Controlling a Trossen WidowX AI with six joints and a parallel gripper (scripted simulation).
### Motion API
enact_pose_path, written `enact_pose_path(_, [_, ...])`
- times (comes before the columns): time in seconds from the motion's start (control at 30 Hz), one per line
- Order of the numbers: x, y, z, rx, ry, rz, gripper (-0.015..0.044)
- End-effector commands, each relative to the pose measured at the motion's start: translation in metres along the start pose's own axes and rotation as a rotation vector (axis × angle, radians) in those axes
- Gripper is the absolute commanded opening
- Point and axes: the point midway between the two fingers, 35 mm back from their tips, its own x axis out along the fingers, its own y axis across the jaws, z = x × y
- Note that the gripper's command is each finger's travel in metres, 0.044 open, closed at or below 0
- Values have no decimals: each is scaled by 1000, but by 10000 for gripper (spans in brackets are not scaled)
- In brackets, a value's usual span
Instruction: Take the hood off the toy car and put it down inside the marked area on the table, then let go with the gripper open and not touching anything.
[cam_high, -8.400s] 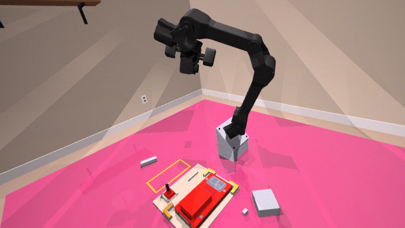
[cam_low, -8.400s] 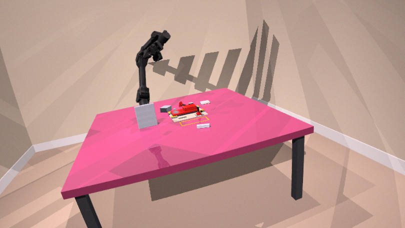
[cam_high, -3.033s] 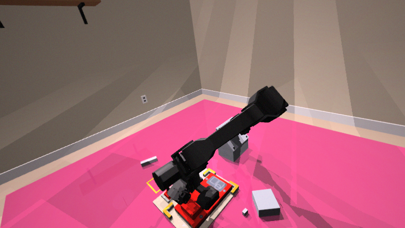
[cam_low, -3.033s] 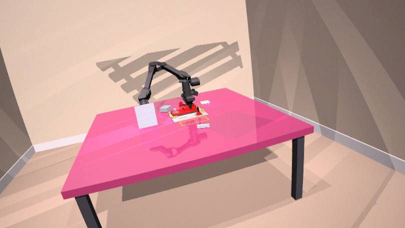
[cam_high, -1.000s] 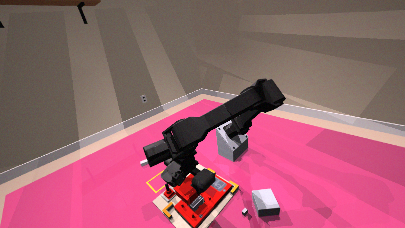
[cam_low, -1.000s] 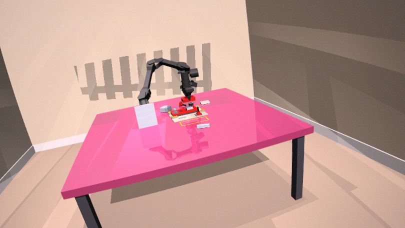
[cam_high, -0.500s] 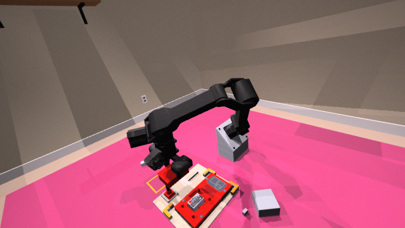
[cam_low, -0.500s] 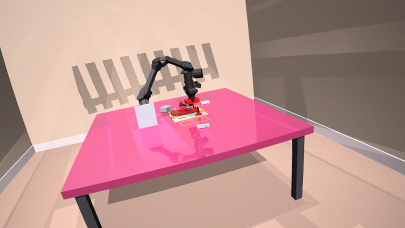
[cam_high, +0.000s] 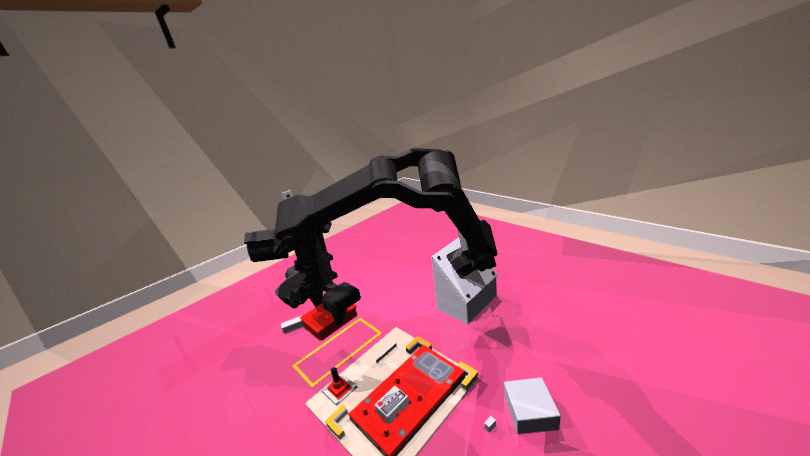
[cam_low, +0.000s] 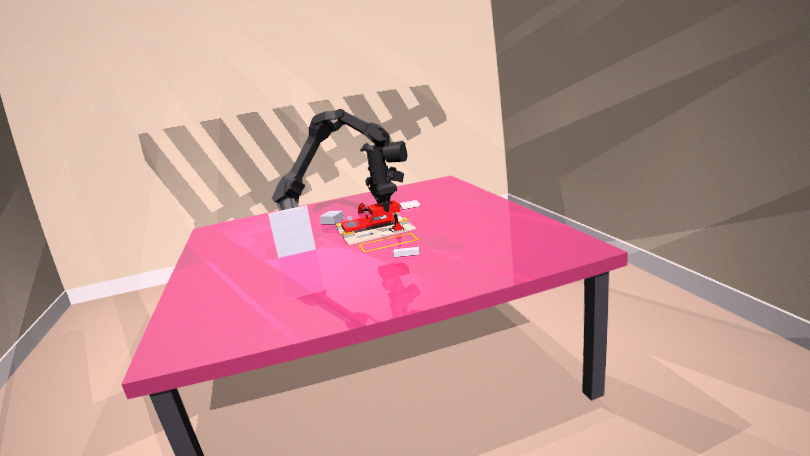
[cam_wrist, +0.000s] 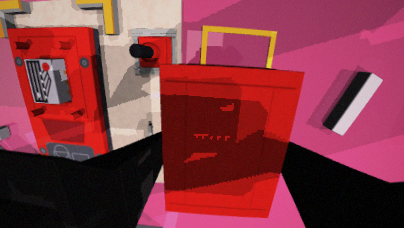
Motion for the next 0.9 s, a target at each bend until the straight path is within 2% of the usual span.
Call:
enact_pose_path(0.0, [2,-19,-8,-5,2,3,0])
enact_pose_path(0.87, [22,-21,-7,-5,1,3,0])
